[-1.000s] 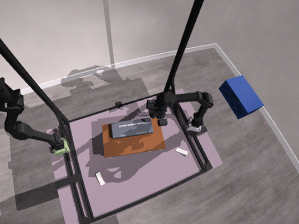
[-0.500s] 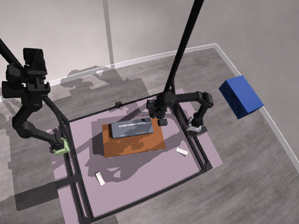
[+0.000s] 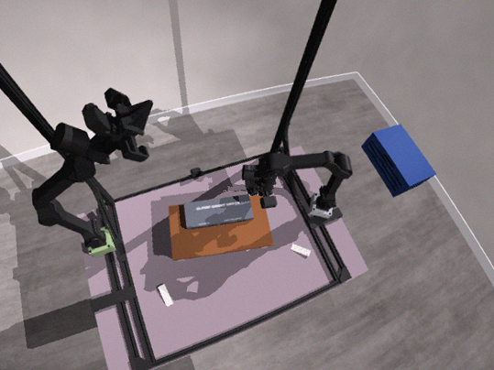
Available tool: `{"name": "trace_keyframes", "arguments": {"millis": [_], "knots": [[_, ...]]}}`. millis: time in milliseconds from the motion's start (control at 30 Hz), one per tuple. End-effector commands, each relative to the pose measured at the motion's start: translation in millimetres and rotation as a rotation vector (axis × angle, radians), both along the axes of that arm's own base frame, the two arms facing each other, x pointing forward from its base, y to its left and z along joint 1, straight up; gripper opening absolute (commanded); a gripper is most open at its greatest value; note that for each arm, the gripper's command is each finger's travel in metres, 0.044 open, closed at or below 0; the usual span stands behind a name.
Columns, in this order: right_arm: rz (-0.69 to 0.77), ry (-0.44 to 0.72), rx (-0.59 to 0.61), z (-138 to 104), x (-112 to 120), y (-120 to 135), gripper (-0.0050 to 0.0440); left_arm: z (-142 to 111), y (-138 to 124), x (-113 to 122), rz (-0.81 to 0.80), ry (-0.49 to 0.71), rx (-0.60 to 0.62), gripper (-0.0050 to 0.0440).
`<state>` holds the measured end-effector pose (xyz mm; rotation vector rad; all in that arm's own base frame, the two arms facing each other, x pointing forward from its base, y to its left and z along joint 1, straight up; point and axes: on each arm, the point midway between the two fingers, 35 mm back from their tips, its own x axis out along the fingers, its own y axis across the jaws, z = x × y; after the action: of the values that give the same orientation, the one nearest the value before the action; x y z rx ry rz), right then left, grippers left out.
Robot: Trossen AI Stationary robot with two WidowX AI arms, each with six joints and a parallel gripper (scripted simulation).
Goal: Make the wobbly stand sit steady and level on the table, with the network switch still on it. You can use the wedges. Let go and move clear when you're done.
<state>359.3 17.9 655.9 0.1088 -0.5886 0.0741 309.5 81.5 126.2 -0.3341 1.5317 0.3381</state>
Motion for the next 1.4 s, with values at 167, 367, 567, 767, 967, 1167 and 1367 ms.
{"name": "trace_keyframes", "arguments": {"millis": [167,367,567,767,967,1167,1367], "knots": [[0.015,0.348,0.006,-88,61,5,0.0,0,0,0,0.0,0.0,0.0,0.0],[0.019,0.501,0.008,-136,85,7,0.0,0,0,0,0.0,0.0,0.0,0.0],[0.018,0.593,0.008,-161,92,7,0.0,0,0,0,0.0,0.0,0.0,0.0],[0.019,0.899,0.015,-250,110,10,0.0,0,0,0,0.0,0.0,0.0,0.0],[0.017,1.0,0.017,-283,112,10,0.0,0,0,0,0.0,0.0,0.0,0.0],[0.012,1.15,0.018,-324,108,11,0.0,0,0,0,0.0,0.0,0.0,0.0],[-0.002,1.46,0.027,-407,88,11,0.0,0,0,0,0.0,0.0,0.0,0.0]]}}
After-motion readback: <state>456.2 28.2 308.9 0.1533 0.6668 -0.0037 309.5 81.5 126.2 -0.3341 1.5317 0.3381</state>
